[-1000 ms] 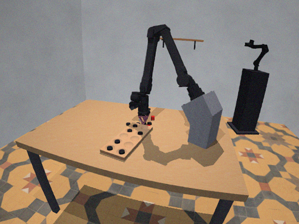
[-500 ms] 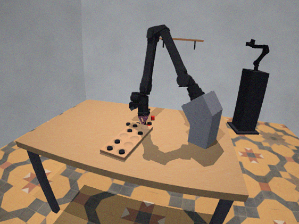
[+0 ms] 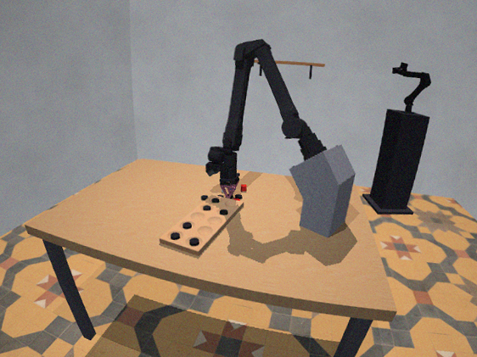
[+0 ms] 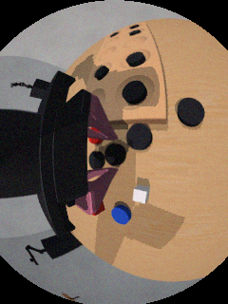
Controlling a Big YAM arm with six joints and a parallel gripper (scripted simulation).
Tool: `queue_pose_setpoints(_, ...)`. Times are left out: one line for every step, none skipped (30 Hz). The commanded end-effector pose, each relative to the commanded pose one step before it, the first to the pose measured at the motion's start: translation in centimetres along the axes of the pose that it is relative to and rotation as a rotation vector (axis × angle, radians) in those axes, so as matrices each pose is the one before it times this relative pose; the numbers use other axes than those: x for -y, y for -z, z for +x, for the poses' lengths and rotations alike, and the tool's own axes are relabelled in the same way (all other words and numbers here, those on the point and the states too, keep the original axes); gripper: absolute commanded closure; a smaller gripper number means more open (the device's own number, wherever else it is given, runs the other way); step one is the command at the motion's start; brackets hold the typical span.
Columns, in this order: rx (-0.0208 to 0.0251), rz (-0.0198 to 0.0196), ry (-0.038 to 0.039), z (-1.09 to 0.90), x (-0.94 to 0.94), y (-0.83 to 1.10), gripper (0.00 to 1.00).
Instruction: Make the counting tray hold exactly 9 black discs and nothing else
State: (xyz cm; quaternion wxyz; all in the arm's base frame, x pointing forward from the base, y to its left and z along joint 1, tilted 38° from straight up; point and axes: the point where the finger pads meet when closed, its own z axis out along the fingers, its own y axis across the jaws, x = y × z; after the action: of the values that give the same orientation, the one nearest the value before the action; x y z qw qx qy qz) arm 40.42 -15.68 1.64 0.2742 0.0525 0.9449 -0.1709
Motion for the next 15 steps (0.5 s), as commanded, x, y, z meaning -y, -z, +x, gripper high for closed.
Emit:
queue_pose_setpoints(0.02246, 0.00708, 0.00368, -0.869, 0.503, -0.076, 0.56)
queue_pose_setpoints(0.00001, -0.00001, 0.00003, -0.001, -0.001, 0.000, 1.00)
queue_pose_setpoints(0.00002, -0.00003, 0.00005, -0.001, -0.003, 0.000, 1.00)
queue_pose_setpoints(0.00000, 0.00000, 0.00000, 0.000, 0.000, 0.000, 1.00)
queue_pose_setpoints(0.00000, 0.00000, 0.00000, 0.000, 0.000, 0.000, 1.00)
queue_pose_setpoints(0.00004, 0.00003, 0.00020, -0.003, -0.008, 0.002, 1.00)
queue_pose_setpoints(0.00000, -0.00001, 0.00001, 0.000, 0.000, 0.000, 1.00)
queue_pose_setpoints(0.00000, 0.00000, 0.00000, 0.000, 0.000, 0.000, 1.00)
queue_pose_setpoints(0.00000, 0.00000, 0.00000, 0.000, 0.000, 0.000, 1.00)
queue_pose_setpoints(0.00000, 0.00000, 0.00000, 0.000, 0.000, 0.000, 1.00)
queue_pose_setpoints(0.00000, 0.00000, 0.00000, 0.000, 0.000, 0.000, 1.00)
queue_pose_setpoints(0.00000, 0.00000, 0.00000, 0.000, 0.000, 0.000, 1.00)
queue_pose_setpoints(0.00000, 0.00000, 0.00000, 0.000, 0.000, 0.000, 1.00)
queue_pose_setpoints(0.00000, 0.00000, 0.00000, 0.000, 0.000, 0.000, 1.00)
queue_pose_setpoints(0.00000, 0.00000, 0.00000, 0.000, 0.000, 0.000, 1.00)
